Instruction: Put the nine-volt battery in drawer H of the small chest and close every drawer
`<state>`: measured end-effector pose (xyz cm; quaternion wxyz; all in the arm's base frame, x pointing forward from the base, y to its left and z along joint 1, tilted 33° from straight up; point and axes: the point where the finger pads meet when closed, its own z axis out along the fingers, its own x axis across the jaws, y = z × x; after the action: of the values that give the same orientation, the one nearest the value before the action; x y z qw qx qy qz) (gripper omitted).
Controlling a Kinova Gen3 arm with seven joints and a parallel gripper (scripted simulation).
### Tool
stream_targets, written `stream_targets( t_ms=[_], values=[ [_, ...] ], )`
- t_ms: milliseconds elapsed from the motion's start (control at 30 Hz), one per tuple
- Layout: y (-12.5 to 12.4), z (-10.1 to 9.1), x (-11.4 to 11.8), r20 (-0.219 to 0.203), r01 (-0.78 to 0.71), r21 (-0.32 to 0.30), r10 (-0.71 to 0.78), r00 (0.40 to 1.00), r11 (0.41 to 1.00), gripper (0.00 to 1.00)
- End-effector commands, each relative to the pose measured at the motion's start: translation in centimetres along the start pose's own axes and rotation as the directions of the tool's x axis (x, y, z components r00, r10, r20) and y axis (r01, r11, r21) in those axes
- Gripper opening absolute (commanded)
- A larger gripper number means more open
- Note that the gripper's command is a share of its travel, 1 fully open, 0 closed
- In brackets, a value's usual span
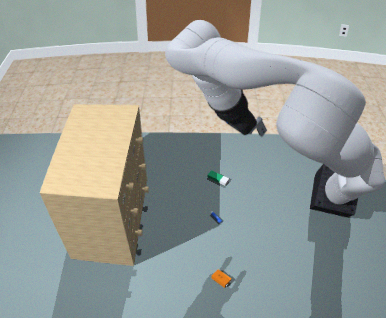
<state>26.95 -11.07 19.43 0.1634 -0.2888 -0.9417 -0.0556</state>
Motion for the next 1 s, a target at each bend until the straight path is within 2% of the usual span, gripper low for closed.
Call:
stream_targets(
  t_ms=[0,200,233,533,567,767,800,967],
  values=[
    [0.1,-0.3,-0.1,-0.008,-0.06,-0.037,0.06,0.998,0.997,1.0],
    [0.1,-0.3,-0.1,-0.008,-0.06,-0.037,0.06,0.998,0.997,1.0],
    [0.2,-0.6,-0.2,-0.019,-0.116,-0.072,0.115,0.993,0.991,1.0],
    [0.2,-0.6,-0.2,-0.019,-0.116,-0.072,0.115,0.993,0.991,1.0],
    [0.3,-1.0,-0.3,-0.031,-0.169,-0.106,0.167,0.986,0.98,1.0],
    [0.3,-1.0,-0.3,-0.031,-0.169,-0.106,0.167,0.986,0.98,1.0],
    [0.4,-1.3,-0.5,-0.044,-0.219,-0.137,0.215,0.976,0.966,1.0],
    [0.4,-1.3,-0.5,-0.044,-0.219,-0.137,0.215,0.976,0.966,1.0]
  ],
)
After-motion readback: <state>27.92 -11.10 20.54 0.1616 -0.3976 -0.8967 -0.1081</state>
